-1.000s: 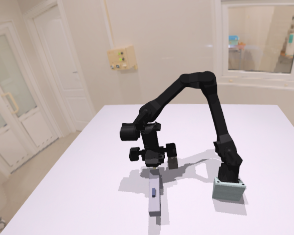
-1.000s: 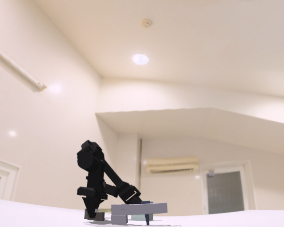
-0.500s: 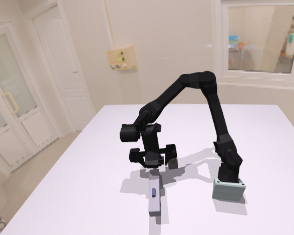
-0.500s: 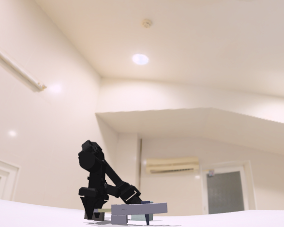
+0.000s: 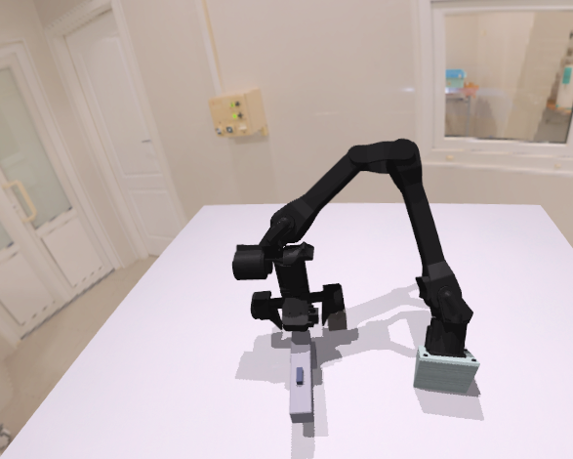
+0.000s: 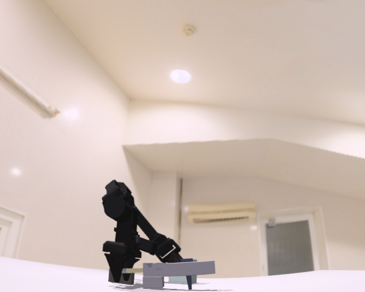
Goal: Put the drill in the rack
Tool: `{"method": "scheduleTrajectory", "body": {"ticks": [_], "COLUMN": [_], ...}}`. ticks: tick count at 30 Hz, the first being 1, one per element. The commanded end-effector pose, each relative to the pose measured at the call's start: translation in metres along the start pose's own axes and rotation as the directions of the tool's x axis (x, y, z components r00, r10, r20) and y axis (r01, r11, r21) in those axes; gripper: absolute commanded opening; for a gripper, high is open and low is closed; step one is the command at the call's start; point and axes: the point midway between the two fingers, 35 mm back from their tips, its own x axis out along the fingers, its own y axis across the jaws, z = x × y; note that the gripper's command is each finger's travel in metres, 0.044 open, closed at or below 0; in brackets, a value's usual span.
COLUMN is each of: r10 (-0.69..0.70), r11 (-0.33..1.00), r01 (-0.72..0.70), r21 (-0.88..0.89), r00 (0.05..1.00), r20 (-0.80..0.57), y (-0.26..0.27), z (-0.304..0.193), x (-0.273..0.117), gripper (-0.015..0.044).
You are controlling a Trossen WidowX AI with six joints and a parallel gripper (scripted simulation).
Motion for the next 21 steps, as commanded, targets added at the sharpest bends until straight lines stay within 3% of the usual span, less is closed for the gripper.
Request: {"method": "scheduleTrajectory", "body": {"ticks": [1,21], "r10": [0.003,0.003], "r11": [1.000,1.000], "r01": [-0.003,-0.003], "r21": [0.001,0.001], "r00": [1.000,1.000], "r20": [0.005,0.005], "y": [0.0008,0.0015], "z": [0.0029,0.0070], "x": [0.0012,0.0028], "gripper": [0.0440,0.0440]}}
